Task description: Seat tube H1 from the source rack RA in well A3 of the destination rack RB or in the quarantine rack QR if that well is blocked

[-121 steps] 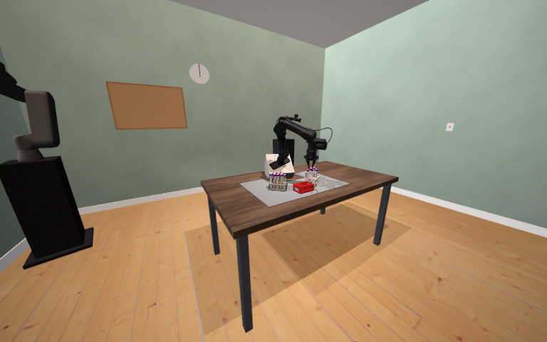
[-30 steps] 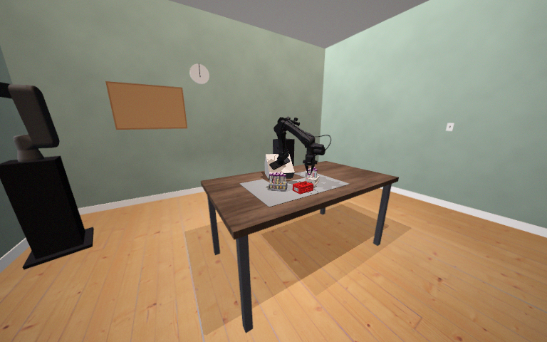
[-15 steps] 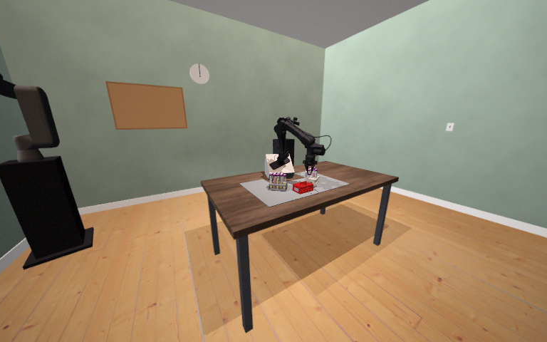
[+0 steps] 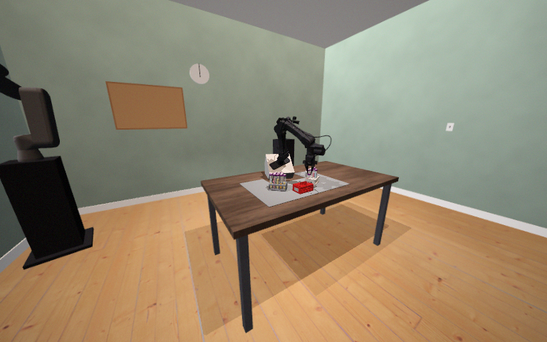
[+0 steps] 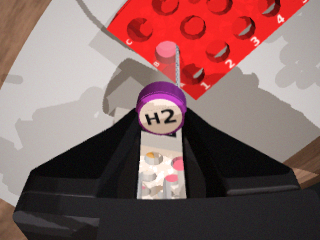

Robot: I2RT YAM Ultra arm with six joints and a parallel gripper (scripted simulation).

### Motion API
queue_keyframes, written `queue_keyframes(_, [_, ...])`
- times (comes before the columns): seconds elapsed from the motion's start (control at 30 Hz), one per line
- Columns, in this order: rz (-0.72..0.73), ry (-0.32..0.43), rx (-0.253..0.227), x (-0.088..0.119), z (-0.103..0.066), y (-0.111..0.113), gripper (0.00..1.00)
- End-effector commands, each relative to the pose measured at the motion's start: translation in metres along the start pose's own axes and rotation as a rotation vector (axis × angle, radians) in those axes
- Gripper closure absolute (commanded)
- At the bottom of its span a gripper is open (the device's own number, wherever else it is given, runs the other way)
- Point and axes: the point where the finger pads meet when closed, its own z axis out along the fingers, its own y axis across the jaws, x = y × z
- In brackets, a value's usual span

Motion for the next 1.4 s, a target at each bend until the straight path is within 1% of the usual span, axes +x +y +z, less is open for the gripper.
queue_keyframes(0.0, [-0.004,-0.013,-0.001,-0.0012,0.0051,0.0005,1.0])
queue_keyframes(0.7, [-0.007,-0.012,0.0,-0.0001,0.0054,0.0012,1.0])
queue_keyframes(0.73, [0.005,-0.012,-0.017,-0.003,-0.0013,0.0038,1.0])
queue_keyframes(0.9, [0.005,-0.012,-0.017,-0.003,-0.0013,0.0038,1.0])
queue_keyframes(0.93, [0.005,-0.012,-0.017,-0.003,-0.0013,0.0038,0.76])
queue_keyframes(1.3, [0.005,-0.012,-0.017,-0.003,-0.0013,0.0038,0.76])
queue_keyframes(1.33, [0.005,-0.012,-0.017,-0.003,-0.0013,0.0038,0.7])
queue_keyframes(1.37, [0.005,-0.012,-0.017,-0.003,-0.0013,0.0038,0.7])
